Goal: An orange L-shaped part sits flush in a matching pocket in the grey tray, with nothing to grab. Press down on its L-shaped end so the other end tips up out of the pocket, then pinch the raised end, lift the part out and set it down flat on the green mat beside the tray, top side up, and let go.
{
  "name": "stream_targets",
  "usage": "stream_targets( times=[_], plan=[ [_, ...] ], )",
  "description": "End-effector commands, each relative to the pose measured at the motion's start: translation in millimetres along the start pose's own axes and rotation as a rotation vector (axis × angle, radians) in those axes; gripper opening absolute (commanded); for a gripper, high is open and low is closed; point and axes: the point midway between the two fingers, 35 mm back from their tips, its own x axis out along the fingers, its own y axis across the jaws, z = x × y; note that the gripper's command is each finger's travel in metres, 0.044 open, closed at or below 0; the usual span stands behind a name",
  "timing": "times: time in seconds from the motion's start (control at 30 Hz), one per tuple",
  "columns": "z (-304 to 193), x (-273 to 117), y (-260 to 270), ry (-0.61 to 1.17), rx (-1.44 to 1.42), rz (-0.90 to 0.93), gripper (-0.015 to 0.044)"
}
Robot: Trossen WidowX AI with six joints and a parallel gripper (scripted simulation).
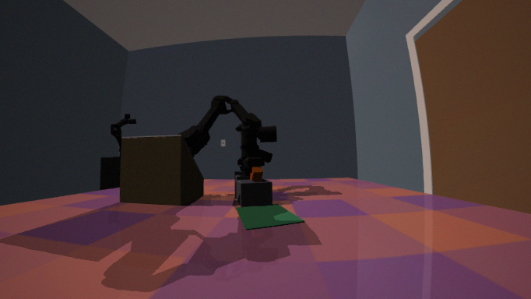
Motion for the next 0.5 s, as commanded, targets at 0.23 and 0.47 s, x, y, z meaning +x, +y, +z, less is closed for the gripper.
stream_targets(
  times=[0.23,0.47],
  plan=[
    [-2.6,-10.4,8.9,0.009,0.008,-0.007,0.0180],
    [0.9,-41.6,2.4,0.012,0.010,-0.019,0.0180]
  ],
)
